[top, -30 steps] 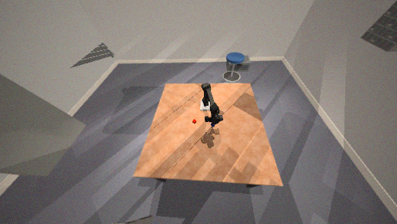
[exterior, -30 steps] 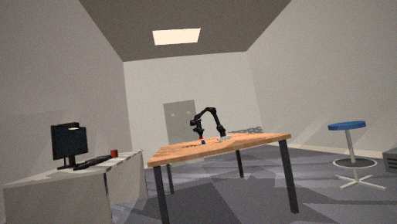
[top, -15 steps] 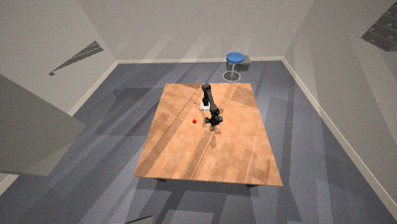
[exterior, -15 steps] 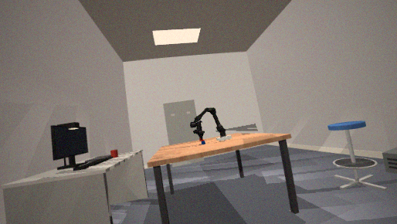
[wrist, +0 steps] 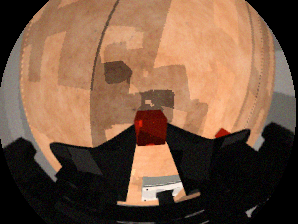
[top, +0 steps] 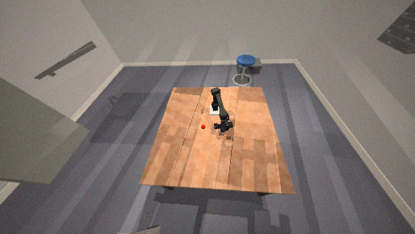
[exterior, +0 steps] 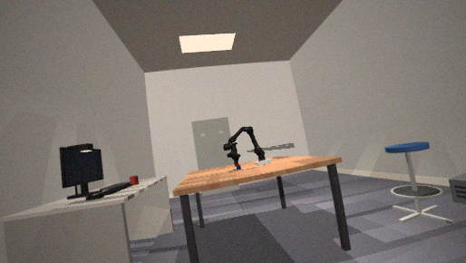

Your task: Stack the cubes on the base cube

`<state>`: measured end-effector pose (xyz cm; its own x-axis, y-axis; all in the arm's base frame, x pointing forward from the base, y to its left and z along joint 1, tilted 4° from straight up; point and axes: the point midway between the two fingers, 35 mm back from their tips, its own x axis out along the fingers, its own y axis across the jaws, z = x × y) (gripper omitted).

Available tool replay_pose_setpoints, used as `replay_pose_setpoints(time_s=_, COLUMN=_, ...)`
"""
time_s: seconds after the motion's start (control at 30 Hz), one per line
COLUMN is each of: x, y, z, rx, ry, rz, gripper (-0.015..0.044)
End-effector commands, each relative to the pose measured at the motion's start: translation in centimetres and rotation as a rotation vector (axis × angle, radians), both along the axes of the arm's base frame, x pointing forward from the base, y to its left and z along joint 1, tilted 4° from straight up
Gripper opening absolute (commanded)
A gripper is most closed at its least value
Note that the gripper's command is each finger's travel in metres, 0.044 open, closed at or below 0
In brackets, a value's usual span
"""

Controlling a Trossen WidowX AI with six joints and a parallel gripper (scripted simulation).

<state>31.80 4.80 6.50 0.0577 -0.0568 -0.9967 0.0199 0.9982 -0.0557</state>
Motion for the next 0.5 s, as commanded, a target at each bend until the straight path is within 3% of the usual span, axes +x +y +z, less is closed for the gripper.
replay_pose_setpoints(time_s=0.0, x=0.06, y=-0.08, z=-0.07, rx=-0.004, ry=-0.003, rz=-0.002, gripper=0.0105)
replay_pose_setpoints(time_s=0.3, x=0.06, y=-0.08, z=-0.07, rx=-0.004, ry=-0.003, rz=-0.002, gripper=0.0105)
replay_pose_setpoints(time_s=0.43, x=0.06, y=-0.08, z=-0.07, rx=-0.004, ry=-0.003, rz=-0.002, gripper=0.0205)
replay_pose_setpoints(time_s=0.47, x=0.06, y=-0.08, z=-0.07, rx=-0.004, ry=-0.003, rz=-0.002, gripper=0.0205)
